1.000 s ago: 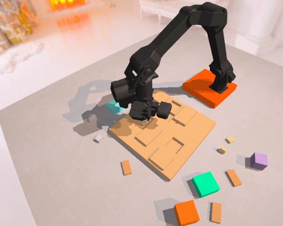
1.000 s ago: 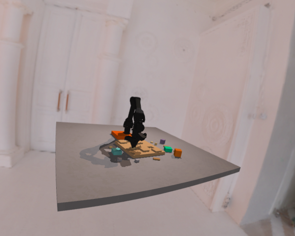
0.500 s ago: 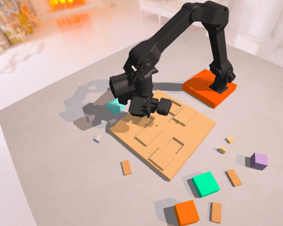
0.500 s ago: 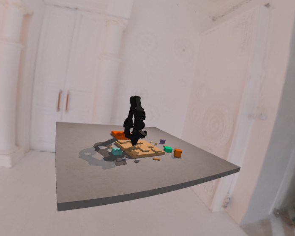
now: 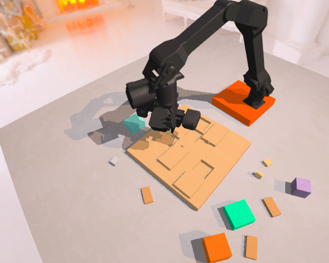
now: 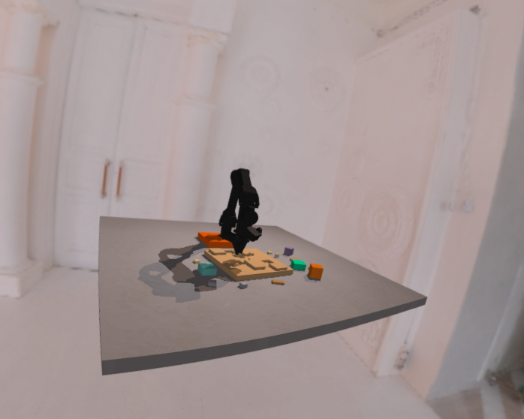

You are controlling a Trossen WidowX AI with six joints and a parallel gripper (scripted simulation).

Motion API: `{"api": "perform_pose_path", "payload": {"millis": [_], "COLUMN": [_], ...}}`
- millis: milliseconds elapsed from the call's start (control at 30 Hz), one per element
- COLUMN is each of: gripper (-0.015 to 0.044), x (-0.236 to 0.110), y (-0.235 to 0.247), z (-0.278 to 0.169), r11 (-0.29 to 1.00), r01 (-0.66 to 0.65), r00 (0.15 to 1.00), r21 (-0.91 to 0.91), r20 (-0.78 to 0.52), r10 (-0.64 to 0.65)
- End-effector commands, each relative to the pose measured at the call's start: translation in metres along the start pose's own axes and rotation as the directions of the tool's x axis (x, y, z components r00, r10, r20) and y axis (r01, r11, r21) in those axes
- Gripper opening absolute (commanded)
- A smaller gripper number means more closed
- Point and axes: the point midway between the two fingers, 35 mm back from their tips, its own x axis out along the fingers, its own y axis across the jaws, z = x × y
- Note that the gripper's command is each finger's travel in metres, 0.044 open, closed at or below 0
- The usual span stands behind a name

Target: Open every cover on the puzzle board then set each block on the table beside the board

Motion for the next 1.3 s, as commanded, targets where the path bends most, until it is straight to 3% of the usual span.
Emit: {"api": "perform_pose_path", "payload": {"millis": [0,533,1267], "gripper": [0.0080,0.0080,0.0080], "x": [-0.011,-0.050,-0.051], "y": [-0.001,0.000,-0.047], "z": [0.001,0.000,-0.061], "r11": [1.000,1.000,1.000], "r01": [0.003,0.003,0.008], "r00": [1.000,1.000,1.000], "r21": [-0.003,-0.003,-0.003], "r20": [0.007,0.007,0.002], "r10": [-0.003,-0.003,-0.008]}}
